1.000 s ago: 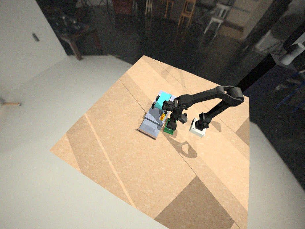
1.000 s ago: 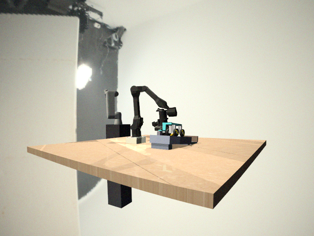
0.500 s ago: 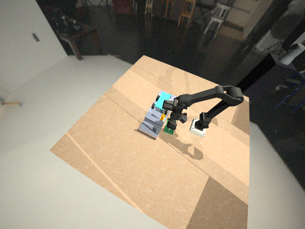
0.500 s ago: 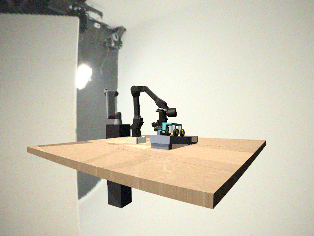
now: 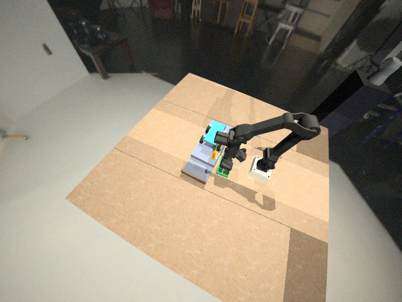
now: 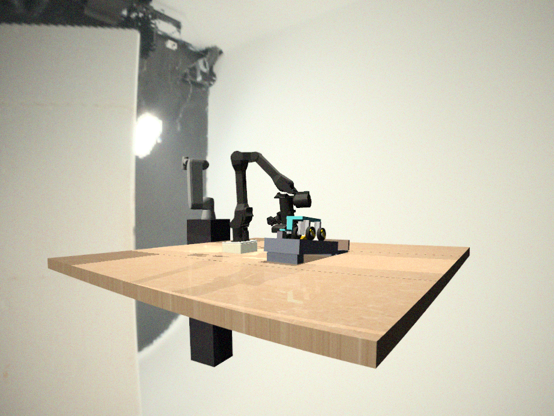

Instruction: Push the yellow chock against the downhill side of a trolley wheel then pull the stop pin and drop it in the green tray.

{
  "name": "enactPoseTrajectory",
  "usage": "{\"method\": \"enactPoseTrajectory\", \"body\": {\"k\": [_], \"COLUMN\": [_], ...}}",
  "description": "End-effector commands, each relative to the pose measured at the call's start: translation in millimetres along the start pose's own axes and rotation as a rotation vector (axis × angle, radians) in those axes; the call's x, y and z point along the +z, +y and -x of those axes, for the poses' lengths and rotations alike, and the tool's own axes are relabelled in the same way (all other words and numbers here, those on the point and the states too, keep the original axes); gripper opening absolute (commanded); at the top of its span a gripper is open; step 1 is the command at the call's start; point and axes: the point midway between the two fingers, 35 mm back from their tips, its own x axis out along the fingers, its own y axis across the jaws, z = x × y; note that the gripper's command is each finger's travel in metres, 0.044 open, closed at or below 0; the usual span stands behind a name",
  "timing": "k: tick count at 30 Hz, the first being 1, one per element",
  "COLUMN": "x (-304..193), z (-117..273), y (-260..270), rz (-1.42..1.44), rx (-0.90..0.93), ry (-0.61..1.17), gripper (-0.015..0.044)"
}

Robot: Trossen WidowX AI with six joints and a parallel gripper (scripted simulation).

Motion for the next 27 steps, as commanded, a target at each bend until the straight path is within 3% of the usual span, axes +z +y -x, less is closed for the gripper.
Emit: {"method": "enactPoseTrajectory", "body": {"k": [1,10,16,27], "x": [2,2,0,2], "z": [-3,-5,-2,14], "y": [2,4,3,1], "rz": [0.004,0.004,0.000,0.003], "rx": [-0.002,-0.002,0.000,-0.002], "ry": [-0.005,-0.005,0.001,-0.004], "gripper": [0.0190,0.0190,0.0340,0.0340]}}
